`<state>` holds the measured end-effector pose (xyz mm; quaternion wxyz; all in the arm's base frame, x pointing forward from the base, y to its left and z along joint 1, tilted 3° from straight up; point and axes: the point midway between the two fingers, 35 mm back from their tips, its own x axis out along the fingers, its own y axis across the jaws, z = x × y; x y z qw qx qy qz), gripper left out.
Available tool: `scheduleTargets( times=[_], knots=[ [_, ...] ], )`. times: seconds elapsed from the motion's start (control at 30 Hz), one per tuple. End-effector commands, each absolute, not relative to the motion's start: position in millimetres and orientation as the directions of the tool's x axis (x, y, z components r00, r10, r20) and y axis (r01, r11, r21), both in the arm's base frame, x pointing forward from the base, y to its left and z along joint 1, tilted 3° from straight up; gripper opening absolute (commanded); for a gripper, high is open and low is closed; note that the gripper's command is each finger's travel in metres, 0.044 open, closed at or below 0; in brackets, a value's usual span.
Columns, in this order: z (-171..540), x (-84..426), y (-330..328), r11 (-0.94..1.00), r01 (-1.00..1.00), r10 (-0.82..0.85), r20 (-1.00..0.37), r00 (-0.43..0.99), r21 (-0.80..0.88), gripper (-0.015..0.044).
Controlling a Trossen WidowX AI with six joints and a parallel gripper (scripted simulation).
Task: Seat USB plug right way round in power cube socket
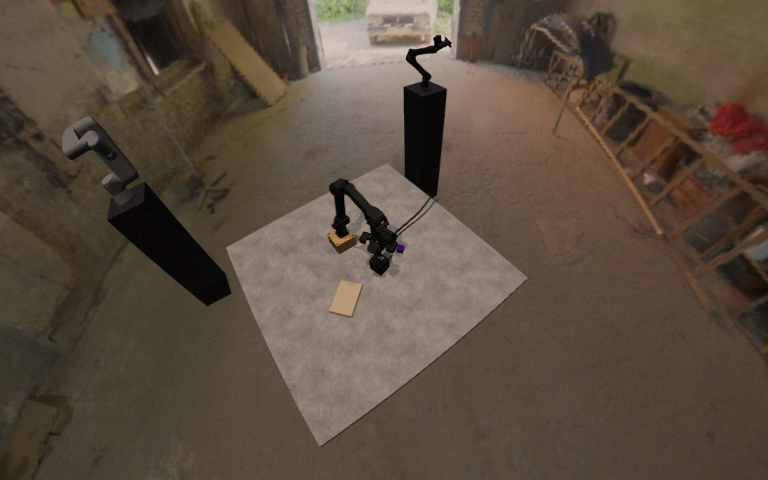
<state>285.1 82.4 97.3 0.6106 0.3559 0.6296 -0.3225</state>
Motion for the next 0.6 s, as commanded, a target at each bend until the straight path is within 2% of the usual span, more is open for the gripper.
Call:
scheduleTargets(
  times=[0.0, 0.23, 0.57],
  knots=[
    [97.0, 285.3, 82.5, 0.454, 0.891, 0.054, -0.999, 0.000, 0.025, 0.0000],
    [97.0, 285.3, 82.5, 0.301, 0.954, 0.054, -0.999, 0.000, 0.016, 0.0000],
    [97.0, 285.3, 82.5, 0.296, 0.955, 0.054, -0.999, 0.000, 0.016, 0.0000]
  ],
)
